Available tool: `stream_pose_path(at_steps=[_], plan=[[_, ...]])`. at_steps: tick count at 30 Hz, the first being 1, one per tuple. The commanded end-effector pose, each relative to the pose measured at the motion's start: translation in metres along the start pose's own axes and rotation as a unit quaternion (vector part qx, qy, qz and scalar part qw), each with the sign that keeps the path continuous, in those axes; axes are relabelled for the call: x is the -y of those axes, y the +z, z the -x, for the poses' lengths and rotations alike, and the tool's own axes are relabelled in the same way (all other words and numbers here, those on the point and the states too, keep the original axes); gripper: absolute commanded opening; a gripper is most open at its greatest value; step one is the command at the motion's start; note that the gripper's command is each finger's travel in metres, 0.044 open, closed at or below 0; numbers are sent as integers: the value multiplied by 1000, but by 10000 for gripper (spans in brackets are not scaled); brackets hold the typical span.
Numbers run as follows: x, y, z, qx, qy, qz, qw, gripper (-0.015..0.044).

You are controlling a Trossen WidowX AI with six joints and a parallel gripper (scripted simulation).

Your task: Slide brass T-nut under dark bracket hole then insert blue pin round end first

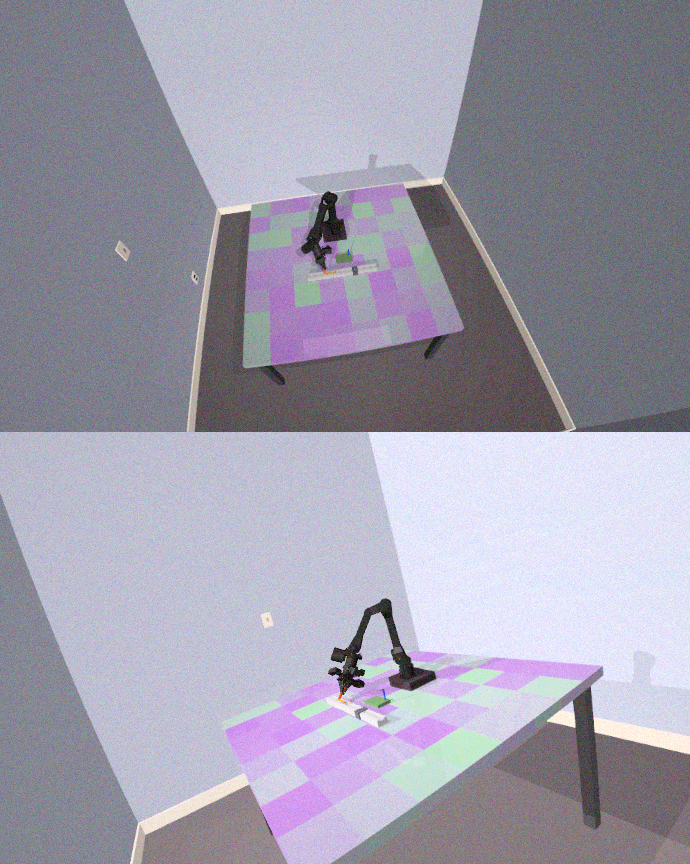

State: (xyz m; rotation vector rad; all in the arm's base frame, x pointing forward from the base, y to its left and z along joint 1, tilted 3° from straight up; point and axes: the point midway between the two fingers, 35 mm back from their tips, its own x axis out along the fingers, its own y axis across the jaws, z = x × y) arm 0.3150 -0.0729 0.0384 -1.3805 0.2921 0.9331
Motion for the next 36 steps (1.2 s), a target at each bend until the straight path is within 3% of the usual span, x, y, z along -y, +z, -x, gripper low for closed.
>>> stream_pose_path(at_steps=[1, 36], plan=[[-5, 1, -3, 4, 1, 0, 1000, -150], [-4, 1, -4, 5, 18, -5, 1000, -150]])
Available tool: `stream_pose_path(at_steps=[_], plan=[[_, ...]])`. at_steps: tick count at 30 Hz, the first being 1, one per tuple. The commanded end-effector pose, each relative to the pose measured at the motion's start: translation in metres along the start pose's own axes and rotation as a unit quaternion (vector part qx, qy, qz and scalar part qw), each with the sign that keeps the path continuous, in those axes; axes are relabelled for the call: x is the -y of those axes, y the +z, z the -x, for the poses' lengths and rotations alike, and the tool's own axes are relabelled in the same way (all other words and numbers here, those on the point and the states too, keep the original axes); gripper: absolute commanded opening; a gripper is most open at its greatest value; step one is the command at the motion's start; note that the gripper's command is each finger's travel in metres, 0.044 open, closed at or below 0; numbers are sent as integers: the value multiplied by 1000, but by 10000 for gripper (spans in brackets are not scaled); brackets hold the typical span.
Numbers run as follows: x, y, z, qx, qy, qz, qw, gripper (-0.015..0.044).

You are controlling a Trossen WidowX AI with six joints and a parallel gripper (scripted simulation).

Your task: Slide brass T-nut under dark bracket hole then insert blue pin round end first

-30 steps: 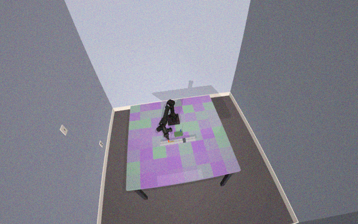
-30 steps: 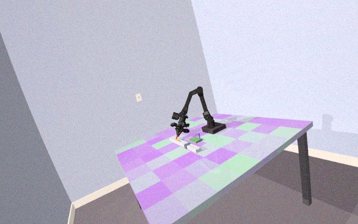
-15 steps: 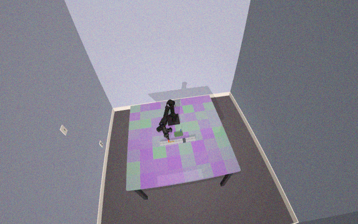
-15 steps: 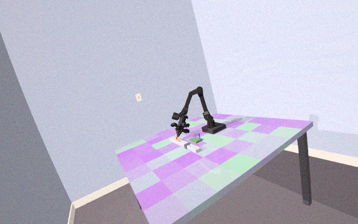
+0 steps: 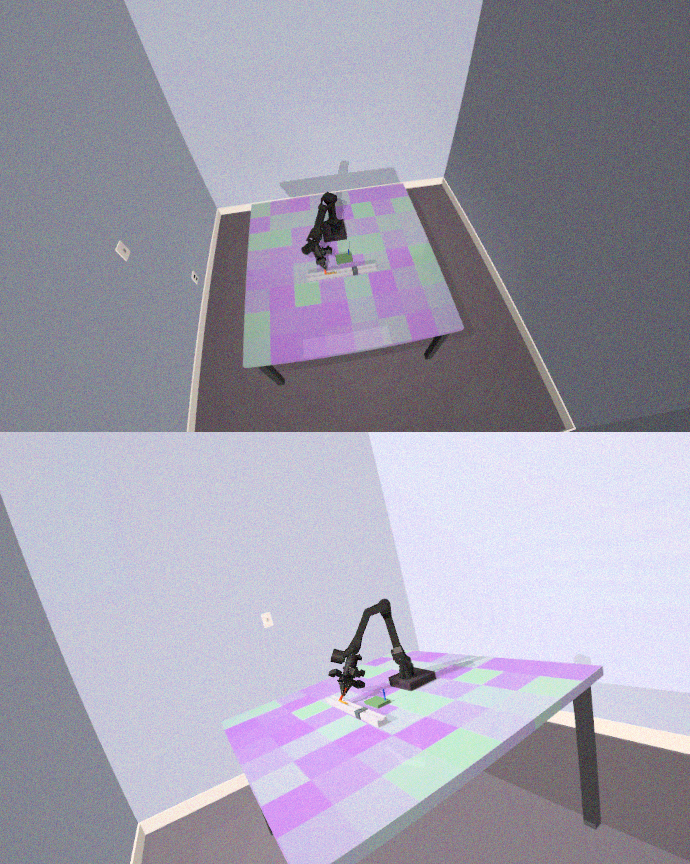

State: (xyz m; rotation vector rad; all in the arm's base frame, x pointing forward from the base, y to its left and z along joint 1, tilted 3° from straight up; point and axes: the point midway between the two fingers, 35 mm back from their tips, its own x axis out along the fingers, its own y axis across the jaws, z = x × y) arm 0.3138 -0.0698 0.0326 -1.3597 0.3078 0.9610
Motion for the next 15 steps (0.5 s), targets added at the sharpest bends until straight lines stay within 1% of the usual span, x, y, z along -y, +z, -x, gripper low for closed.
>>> stream_pose_path(at_steps=[1, 15], plan=[[1, -1, 0, -1, 5, 1, 1000, -150], [2, -2, 0, -1, 22, -4, 1000, -150]])
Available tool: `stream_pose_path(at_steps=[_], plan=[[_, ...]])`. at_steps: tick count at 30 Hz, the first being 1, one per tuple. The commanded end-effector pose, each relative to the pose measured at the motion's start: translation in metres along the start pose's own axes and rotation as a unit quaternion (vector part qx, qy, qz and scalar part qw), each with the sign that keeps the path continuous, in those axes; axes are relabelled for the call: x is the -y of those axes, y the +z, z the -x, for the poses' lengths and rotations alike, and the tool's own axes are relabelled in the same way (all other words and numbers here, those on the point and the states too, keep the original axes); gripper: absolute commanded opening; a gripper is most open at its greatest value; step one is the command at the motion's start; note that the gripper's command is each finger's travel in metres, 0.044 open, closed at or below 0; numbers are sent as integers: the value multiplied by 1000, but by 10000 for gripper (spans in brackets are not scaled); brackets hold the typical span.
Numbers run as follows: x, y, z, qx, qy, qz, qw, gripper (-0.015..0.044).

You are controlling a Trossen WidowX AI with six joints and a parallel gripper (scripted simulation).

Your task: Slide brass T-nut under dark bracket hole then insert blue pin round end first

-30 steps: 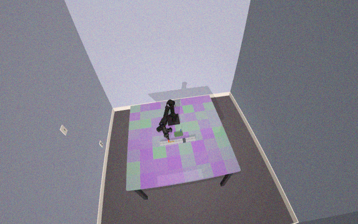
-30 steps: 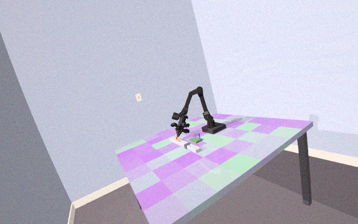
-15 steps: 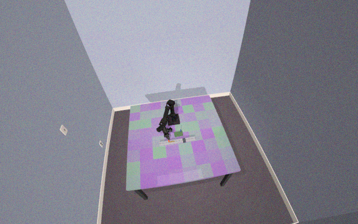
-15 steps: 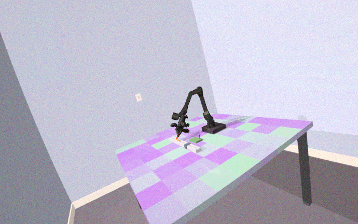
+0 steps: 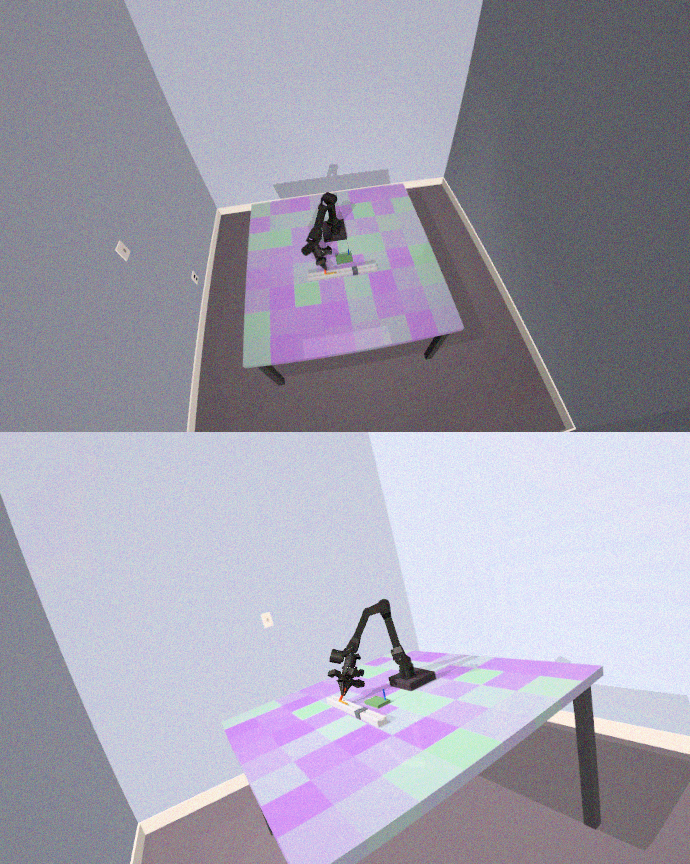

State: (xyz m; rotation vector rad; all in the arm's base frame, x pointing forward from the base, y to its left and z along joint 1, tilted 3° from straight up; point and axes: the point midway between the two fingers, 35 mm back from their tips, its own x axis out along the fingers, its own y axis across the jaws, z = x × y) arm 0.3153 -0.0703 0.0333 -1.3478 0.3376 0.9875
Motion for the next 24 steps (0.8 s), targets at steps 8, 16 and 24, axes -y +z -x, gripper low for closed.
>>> stream_pose_path(at_steps=[8, 16, 24], plan=[[1, -1, 0, -2, 14, -1, 1000, -150], [2, -1, 0, -2, 24, -4, 1000, -150], [3, -1, -1, -2, 34, -7, 999, -150]])
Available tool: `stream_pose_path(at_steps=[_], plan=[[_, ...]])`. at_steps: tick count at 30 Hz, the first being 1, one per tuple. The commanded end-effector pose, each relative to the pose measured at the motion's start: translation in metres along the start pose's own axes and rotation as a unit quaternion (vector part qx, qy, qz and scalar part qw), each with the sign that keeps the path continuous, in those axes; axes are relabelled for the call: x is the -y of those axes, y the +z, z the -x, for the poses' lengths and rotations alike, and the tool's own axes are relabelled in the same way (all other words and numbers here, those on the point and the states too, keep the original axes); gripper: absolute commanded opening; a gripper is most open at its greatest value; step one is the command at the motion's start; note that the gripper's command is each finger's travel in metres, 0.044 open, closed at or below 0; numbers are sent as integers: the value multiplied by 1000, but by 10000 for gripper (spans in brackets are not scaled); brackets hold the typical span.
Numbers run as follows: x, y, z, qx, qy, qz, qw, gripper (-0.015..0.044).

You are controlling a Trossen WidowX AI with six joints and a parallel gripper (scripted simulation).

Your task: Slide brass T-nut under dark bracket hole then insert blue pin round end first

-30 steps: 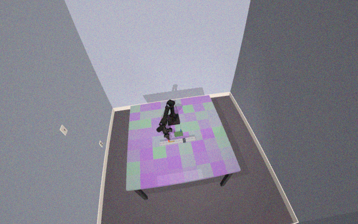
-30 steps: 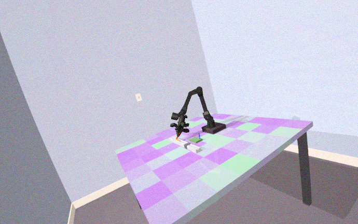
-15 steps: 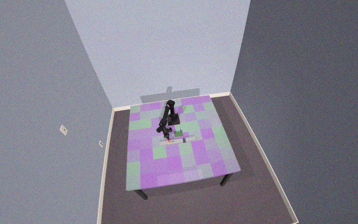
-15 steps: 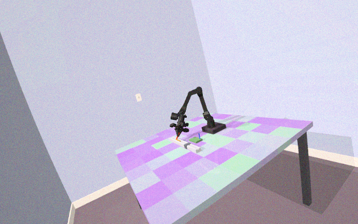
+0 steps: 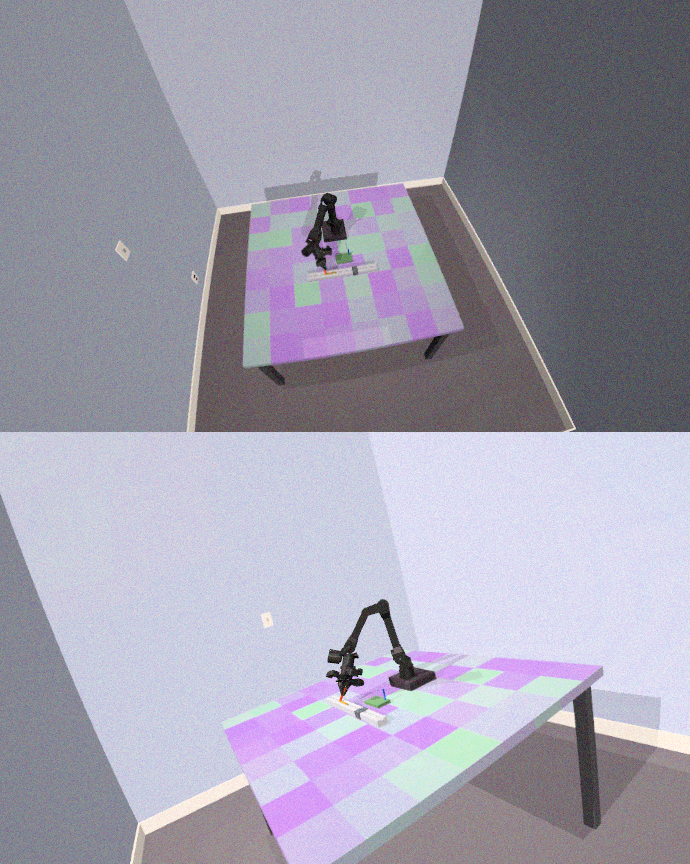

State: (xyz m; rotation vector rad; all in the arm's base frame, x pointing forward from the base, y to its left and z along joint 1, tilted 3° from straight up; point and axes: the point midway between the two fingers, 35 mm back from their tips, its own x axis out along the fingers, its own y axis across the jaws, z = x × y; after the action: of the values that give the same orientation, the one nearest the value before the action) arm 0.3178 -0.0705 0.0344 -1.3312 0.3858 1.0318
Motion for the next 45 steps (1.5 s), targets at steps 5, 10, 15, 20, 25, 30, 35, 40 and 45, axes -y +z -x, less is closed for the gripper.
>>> stream_pose_path(at_steps=[5, 10, 15, 20, 25, 30, 35, 40, 45], plan=[[1, -1, 0, -2, 11, -1, 1000, -150], [2, -1, 0, -2, 17, -3, 1000, -150], [2, -1, 0, -2, 23, -5, 1000, -150], [3, -1, -1, -2, 29, -7, 1000, -150], [3, -1, -1, -2, 35, -9, 999, -150], [4, -1, -1, -2, 41, -10, 999, -150], [4, -1, -1, -2, 47, -12, 999, -150], [5, -1, -1, -2, 53, -14, 998, -150], [5, -1, -1, -1, 57, -15, 998, -150]])
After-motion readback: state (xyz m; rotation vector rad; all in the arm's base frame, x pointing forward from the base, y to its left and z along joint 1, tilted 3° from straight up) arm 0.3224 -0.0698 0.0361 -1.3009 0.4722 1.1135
